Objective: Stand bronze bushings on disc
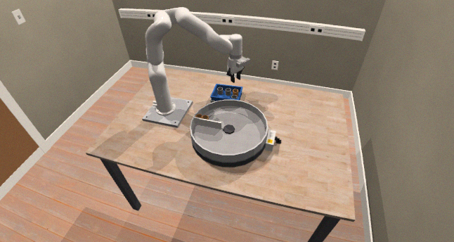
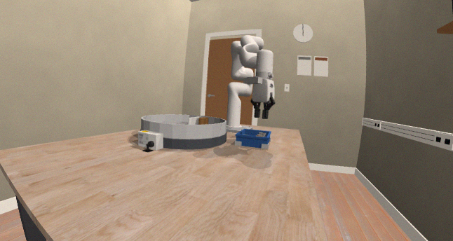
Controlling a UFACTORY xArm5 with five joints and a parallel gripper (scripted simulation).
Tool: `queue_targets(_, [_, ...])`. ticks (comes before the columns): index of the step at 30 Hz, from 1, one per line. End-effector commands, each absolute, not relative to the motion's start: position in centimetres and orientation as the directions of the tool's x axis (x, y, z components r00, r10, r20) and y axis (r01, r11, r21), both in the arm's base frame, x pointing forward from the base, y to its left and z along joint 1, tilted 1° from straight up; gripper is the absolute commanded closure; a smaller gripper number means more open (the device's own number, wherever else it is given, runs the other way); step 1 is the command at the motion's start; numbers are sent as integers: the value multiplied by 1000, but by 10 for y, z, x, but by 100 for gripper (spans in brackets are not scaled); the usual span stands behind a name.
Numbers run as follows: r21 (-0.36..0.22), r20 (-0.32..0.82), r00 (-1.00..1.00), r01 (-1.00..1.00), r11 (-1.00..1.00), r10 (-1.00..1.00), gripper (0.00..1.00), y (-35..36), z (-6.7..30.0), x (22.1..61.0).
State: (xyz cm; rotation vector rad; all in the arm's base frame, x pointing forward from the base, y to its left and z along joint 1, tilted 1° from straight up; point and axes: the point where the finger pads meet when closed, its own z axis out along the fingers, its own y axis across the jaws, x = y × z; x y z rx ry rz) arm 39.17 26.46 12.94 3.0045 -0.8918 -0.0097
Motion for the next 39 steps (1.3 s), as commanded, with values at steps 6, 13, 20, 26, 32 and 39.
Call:
queue_targets(6, [6,-2,838,-546,-838,-546,52,265,131,393])
queue_targets(13, [6,-2,838,-546,-838,-546,52,265,131,393])
queue_targets(20, [6,-2,838,-546,-838,-546,52,265,131,393])
queue_targets(26, [6,-2,838,-546,-838,-546,52,265,131,393])
queue_targets(32, [6,-2,838,-546,-838,-546,52,265,131,393])
queue_targets(39, [6,-2,838,-546,-838,-546,52,265,117,392])
